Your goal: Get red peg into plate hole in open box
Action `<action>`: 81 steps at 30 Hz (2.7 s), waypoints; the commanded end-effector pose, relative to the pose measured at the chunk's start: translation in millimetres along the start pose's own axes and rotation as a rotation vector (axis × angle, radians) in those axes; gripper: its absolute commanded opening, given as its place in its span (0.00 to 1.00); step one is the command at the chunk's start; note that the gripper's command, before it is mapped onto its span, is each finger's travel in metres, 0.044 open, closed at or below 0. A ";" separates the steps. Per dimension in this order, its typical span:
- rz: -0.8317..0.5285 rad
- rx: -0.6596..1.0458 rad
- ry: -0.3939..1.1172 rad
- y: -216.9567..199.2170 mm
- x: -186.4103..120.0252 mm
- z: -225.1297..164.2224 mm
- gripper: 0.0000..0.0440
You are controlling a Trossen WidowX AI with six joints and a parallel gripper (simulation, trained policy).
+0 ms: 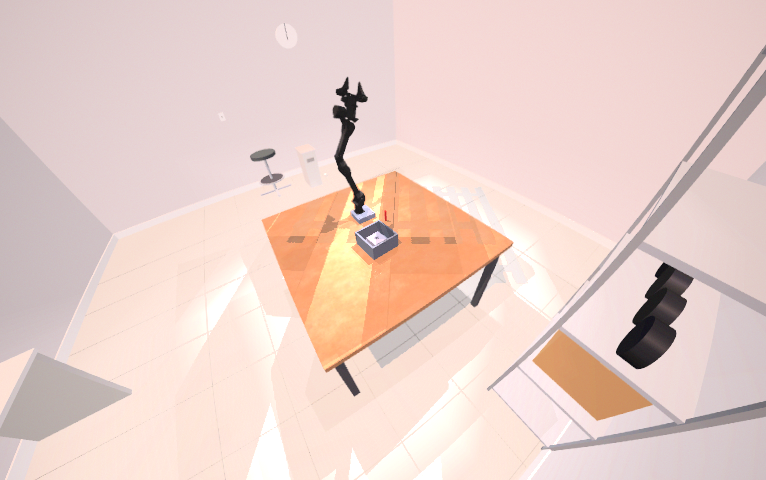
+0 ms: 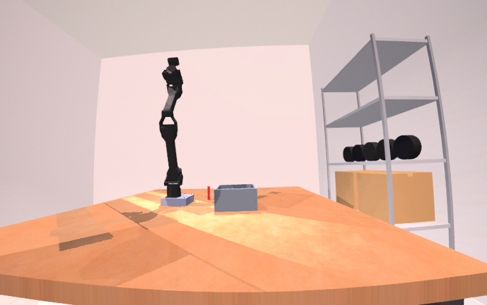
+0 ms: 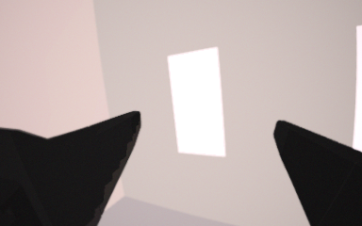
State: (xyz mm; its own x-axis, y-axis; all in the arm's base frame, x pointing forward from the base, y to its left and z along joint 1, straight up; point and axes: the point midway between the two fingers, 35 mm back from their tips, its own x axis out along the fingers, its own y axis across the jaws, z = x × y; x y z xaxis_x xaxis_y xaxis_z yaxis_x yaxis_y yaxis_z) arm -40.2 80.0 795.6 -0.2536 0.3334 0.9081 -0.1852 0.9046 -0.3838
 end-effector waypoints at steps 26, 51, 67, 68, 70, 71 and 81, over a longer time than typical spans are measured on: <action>0.409 0.431 0.628 146.2 -79.1 -115.5 1.00; 0.336 0.740 1.449 203.7 -246.9 -205.5 1.00; 0.085 0.848 1.966 212.3 -367.3 -218.3 1.00; 0.064 0.853 1.997 212.5 -374.6 -217.9 1.00; 0.022 0.862 2.058 213.0 -389.1 -216.6 1.00; 0.000 0.866 2.088 213.3 -396.2 -215.7 1.00; -0.248 0.890 2.378 216.7 -463.7 -200.2 1.00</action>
State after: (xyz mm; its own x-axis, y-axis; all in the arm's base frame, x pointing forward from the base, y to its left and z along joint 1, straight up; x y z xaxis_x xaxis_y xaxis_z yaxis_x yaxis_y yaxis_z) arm 227.6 180.7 340.9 0.6245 0.4788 -0.6171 -0.3972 0.8750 0.2769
